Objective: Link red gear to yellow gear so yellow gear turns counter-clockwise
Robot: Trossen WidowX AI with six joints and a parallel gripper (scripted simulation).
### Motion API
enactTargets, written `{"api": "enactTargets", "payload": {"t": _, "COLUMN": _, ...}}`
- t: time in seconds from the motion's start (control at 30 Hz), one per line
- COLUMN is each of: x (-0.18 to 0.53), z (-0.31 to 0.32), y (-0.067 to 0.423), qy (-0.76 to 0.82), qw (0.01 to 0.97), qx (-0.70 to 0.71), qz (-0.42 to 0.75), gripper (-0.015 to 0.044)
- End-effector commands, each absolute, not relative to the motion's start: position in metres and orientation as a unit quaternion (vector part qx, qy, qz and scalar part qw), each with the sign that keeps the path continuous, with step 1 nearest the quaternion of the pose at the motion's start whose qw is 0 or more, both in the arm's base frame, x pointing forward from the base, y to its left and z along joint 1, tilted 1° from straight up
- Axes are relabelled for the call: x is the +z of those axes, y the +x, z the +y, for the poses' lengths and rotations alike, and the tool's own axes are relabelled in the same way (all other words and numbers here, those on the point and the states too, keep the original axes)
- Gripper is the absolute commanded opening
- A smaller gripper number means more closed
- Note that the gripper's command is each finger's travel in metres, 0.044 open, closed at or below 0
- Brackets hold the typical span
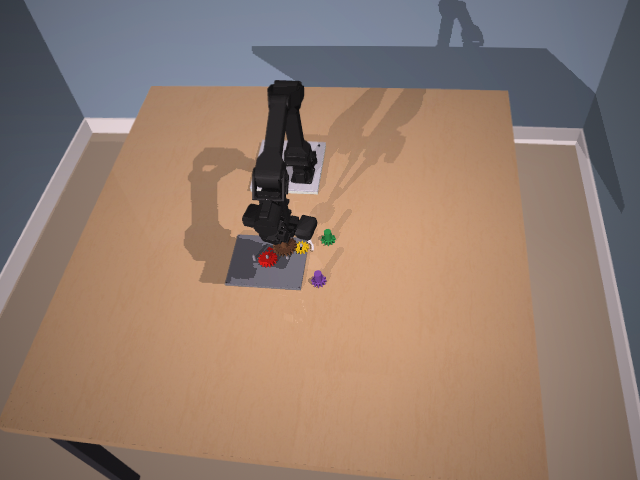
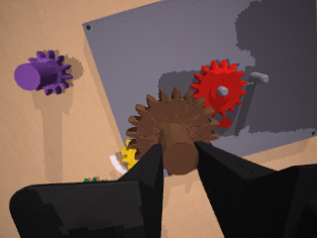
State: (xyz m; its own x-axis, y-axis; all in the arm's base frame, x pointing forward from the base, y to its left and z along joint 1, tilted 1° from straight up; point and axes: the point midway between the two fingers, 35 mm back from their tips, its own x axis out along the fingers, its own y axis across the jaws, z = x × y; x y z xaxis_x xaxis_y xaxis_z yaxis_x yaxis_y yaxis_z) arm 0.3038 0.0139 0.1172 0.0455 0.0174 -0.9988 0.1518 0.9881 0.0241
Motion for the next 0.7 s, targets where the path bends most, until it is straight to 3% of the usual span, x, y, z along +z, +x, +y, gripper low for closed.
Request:
{"api": "enactTargets", "payload": {"t": 0.0, "x": 0.117, "z": 0.015, "y": 0.304, "qy": 0.061, "qw": 0.721, "qx": -0.043, "qz": 0.689, "gripper": 0.0000}}
{"api": "enactTargets", "payload": {"t": 0.67, "x": 0.091, "z": 0.015, "y": 0.305, "qy": 0.020, "qw": 0.723, "qx": -0.004, "qz": 0.691, "gripper": 0.0000}}
